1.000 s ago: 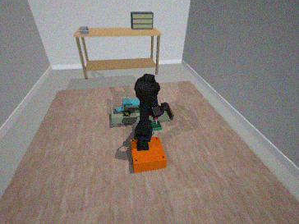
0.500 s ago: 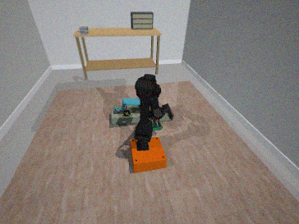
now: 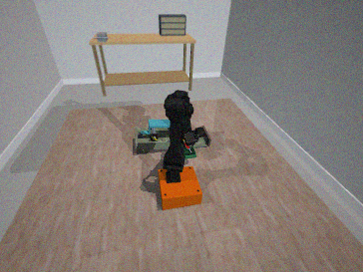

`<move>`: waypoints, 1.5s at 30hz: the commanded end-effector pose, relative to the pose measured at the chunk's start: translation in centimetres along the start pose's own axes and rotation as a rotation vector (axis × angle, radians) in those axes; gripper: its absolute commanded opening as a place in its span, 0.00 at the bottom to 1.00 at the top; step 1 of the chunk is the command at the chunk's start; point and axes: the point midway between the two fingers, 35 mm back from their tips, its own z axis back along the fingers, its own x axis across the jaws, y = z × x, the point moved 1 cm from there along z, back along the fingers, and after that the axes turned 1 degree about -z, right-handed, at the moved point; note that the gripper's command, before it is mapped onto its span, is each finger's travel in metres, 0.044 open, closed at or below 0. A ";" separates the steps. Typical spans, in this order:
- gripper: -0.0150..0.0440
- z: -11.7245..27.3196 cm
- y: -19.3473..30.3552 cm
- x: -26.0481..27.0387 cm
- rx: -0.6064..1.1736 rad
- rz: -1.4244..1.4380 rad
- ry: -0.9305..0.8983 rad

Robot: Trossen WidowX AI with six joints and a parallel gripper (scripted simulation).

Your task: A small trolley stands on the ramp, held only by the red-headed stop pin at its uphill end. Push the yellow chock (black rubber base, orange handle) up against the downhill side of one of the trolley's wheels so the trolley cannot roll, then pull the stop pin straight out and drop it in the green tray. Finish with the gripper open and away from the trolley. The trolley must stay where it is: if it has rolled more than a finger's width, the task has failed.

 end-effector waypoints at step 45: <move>0.58 -0.9 0.0 -2.6 -0.002 -0.002 -0.001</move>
